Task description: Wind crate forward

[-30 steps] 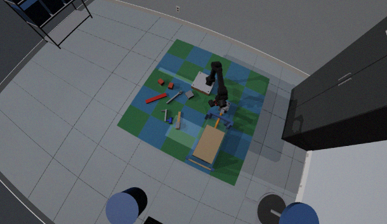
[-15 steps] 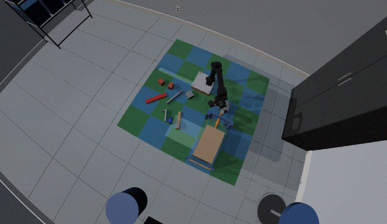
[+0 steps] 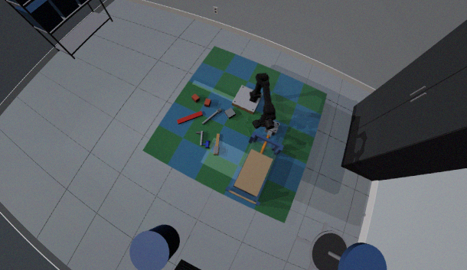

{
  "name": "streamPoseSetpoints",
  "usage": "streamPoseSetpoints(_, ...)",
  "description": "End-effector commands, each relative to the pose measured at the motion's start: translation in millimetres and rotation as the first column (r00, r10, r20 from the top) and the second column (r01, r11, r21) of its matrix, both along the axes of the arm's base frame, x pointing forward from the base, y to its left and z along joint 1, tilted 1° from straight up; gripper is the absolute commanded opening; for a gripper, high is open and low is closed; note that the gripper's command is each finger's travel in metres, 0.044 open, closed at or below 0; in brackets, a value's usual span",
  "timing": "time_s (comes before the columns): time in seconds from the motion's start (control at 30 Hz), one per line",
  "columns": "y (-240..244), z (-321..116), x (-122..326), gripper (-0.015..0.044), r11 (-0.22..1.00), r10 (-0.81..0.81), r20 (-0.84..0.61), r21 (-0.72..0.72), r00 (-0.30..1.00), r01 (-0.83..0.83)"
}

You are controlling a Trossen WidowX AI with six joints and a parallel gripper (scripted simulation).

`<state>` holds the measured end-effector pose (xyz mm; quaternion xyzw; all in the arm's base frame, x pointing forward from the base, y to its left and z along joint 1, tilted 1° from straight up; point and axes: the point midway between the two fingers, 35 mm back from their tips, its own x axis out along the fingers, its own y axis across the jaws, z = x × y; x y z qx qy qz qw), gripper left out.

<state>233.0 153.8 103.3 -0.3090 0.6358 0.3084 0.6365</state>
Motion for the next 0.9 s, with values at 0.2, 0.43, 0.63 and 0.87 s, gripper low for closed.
streamPoseSetpoints(0.2, -0.2, -1.4, -0.3, 0.0, 1.0, 0.002, 0.0, 0.001, 1.0, -0.002)
streamPoseSetpoints(0.43, -0.4, -3.2, -0.7, 0.0, 1.0, 0.004, -0.001, 0.001, 1.0, -0.004)
streamPoseSetpoints(0.63, 1.1, -3.1, 2.6, 0.0, 1.0, 0.004, 0.0, 0.001, 1.0, -0.004)
streamPoseSetpoints(0.87, 3.7, -3.1, 7.8, 0.0, 1.0, 0.004, 0.0, 0.001, 1.0, -0.004)
